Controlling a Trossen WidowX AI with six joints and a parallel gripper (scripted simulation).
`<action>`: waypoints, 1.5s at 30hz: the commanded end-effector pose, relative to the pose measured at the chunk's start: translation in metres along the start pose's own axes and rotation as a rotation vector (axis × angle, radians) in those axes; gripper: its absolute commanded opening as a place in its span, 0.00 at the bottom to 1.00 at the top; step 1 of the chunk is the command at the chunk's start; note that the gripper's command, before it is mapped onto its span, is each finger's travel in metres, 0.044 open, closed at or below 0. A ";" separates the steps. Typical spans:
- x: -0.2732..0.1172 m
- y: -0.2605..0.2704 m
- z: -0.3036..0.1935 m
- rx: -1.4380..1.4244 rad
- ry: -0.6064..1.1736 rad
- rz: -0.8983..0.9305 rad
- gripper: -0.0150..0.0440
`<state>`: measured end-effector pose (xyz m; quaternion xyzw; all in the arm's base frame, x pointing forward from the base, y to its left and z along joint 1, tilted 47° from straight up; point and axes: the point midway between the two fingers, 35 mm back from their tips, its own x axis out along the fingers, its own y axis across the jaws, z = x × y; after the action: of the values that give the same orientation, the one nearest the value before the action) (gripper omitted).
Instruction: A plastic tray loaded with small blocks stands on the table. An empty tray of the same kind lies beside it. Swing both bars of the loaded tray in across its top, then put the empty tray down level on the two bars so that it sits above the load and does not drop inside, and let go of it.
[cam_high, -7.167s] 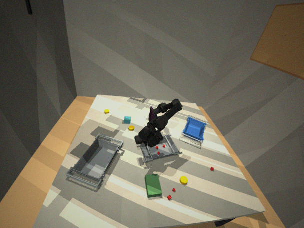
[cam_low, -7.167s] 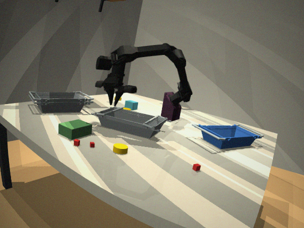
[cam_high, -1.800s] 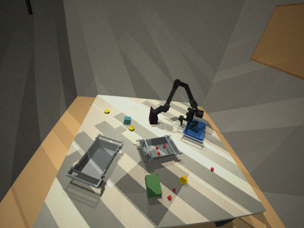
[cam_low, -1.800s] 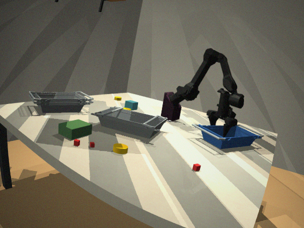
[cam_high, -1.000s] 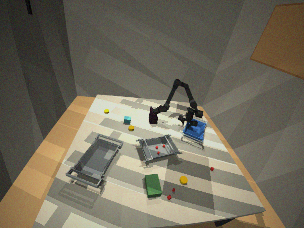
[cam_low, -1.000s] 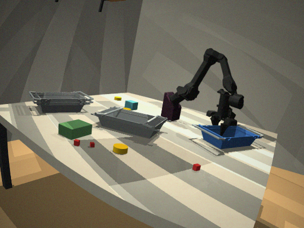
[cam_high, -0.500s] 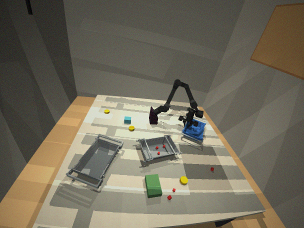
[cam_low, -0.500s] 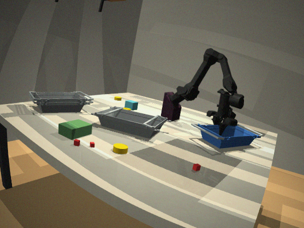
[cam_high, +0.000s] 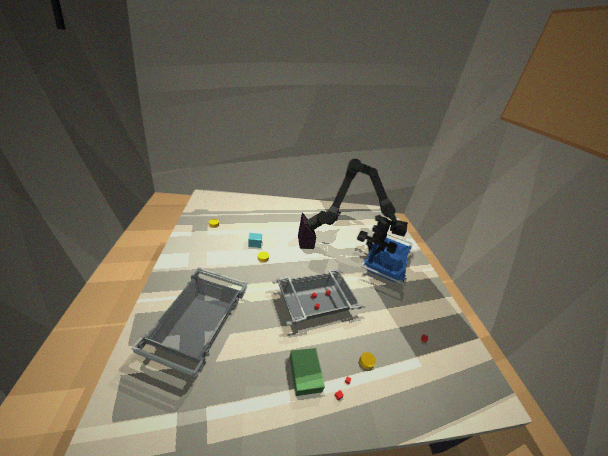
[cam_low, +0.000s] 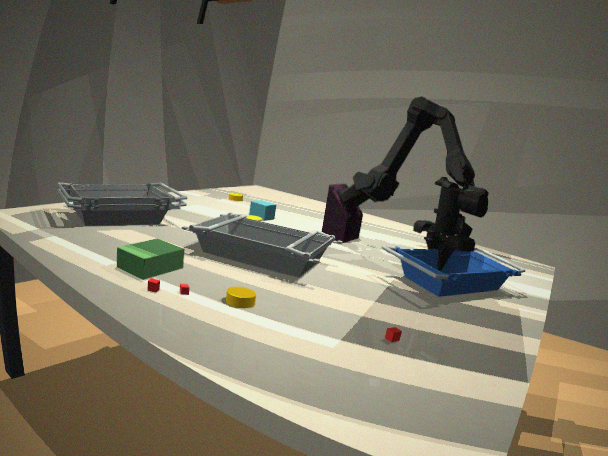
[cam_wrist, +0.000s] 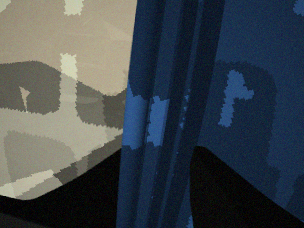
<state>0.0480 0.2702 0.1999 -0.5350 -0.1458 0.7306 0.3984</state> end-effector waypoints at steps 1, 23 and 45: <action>-0.009 0.001 -0.002 0.002 0.005 0.009 0.25; -0.077 0.002 0.000 0.001 0.007 0.009 0.25; -0.141 0.001 0.000 0.001 0.010 0.015 0.25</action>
<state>0.0631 0.1680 0.2864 -0.5399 -0.1328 0.7332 0.3915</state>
